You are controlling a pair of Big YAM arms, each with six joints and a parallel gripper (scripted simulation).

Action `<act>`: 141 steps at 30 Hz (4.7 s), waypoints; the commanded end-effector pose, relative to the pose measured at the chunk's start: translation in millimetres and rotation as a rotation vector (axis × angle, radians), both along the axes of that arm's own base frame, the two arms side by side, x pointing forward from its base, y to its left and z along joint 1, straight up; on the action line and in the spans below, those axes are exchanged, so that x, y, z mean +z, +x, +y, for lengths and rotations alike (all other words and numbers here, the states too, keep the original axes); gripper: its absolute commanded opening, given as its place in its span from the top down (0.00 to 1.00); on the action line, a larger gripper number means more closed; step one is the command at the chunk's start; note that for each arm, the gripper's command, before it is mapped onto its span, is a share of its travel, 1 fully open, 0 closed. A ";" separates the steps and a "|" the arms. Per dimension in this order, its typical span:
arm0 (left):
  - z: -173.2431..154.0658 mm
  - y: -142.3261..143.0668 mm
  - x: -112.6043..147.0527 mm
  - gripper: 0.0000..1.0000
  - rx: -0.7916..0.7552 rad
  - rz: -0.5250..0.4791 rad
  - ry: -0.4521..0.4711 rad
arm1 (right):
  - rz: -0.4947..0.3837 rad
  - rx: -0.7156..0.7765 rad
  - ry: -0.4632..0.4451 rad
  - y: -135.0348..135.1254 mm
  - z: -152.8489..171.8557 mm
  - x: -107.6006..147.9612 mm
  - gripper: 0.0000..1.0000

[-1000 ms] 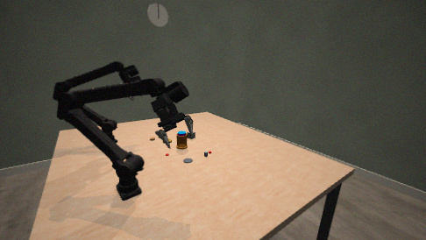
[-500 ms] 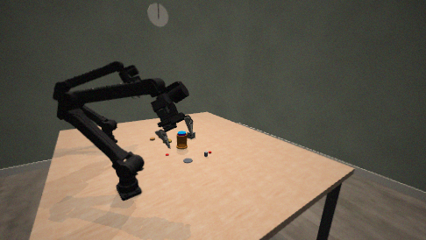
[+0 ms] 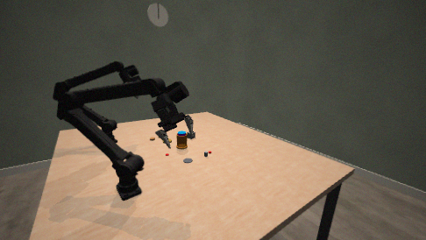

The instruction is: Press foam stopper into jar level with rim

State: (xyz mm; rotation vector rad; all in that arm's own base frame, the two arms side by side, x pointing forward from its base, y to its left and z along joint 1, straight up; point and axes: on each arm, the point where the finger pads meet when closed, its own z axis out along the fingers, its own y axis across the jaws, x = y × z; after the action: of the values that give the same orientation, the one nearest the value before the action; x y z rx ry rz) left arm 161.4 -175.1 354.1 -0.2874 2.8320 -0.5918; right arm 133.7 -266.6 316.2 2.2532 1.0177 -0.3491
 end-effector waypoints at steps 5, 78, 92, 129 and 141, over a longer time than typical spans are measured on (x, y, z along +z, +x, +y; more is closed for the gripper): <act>-7.4 20.6 8.0 1.00 -0.018 -0.063 -0.017 | -0.033 0.048 0.021 24.4 -1.8 17.7 0.02; 169.9 360.7 147.4 1.00 0.147 -1.322 0.461 | 0.008 0.962 1.664 356.3 434.6 -178.4 0.02; 180.1 362.2 165.5 1.00 0.188 -1.351 0.461 | 0.035 0.943 1.713 343.4 448.4 -198.9 0.02; 175.6 359.9 168.5 1.00 0.182 -1.359 0.455 | -0.002 0.977 1.700 336.7 495.8 -205.1 0.02; 175.6 359.9 168.5 1.00 0.182 -1.359 0.455 | 0.014 0.957 1.709 333.4 509.9 -224.5 0.02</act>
State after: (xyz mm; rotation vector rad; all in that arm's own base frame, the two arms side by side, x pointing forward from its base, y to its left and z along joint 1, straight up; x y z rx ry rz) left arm 519.9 0.3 491.3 -0.0022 1.5722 -0.0005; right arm 466.2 234.4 94.9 2.3427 2.8366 1.4105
